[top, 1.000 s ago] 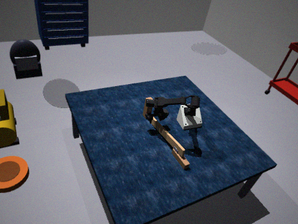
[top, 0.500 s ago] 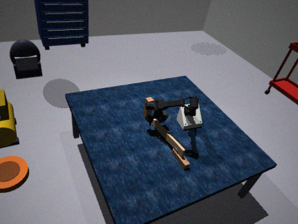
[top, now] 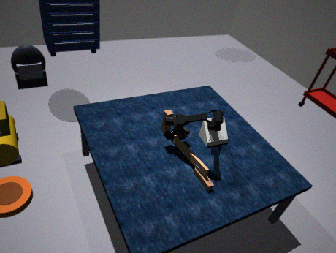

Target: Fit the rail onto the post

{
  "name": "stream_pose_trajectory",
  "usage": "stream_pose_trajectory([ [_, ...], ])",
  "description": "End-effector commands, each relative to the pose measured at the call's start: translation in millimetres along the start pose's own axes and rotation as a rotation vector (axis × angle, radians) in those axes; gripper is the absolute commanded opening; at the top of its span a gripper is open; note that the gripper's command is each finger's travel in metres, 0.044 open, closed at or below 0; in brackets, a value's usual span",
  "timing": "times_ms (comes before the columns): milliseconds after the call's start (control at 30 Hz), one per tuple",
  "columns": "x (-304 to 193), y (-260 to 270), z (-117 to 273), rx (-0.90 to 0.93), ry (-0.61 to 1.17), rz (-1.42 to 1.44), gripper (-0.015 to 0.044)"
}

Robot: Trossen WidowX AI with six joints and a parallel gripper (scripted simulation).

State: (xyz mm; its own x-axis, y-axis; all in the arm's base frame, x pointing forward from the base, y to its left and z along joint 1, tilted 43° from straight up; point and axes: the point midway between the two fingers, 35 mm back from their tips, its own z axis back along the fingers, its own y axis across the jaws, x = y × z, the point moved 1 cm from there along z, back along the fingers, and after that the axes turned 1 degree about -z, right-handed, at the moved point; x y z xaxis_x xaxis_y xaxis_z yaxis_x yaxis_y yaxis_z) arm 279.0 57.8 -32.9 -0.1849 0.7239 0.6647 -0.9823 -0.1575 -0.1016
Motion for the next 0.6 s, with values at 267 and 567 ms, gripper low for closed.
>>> stream_pose_trajectory([
  [267,0.9,-0.2,-0.9,-0.001,-0.005,-0.005,0.0013],
  [567,0.9,-0.2,-0.9,-0.001,-0.005,-0.005,0.0000],
])
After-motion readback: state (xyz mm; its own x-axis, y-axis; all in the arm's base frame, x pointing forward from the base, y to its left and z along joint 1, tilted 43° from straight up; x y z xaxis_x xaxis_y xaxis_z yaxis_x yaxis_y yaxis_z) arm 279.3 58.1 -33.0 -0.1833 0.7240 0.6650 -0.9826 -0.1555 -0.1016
